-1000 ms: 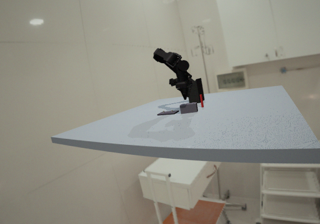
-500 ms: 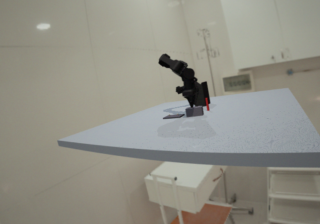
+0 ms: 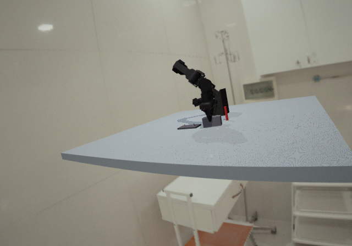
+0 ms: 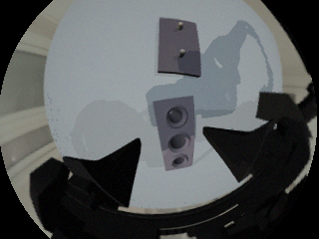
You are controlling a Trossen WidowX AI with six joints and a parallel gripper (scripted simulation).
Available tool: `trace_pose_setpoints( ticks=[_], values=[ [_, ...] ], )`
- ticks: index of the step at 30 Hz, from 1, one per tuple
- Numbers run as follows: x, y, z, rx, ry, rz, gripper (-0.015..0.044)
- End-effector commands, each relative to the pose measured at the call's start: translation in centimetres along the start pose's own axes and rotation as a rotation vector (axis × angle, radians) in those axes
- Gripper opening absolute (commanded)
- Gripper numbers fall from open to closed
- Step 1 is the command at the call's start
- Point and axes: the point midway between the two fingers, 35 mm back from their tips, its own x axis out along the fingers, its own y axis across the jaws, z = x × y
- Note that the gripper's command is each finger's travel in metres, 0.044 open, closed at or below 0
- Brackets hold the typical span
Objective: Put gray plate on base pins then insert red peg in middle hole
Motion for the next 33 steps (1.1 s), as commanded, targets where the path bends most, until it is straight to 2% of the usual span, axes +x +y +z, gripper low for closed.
trace_pose_setpoints(
  ticks=[1, 14, 25, 33],
  values=[
    [0.8, -0.2, 0.0, -0.008, -0.006, -0.004, 0.0440],
    [2.6, -0.3, 0.0, -0.008, -0.008, -0.005, 0.0440],
    [2.6, -0.3, 0.0, -0.008, -0.008, -0.005, 0.0151],
    [2.6, -0.3, 0.0, -0.008, -0.008, -0.005, 0.0098]
  ],
)
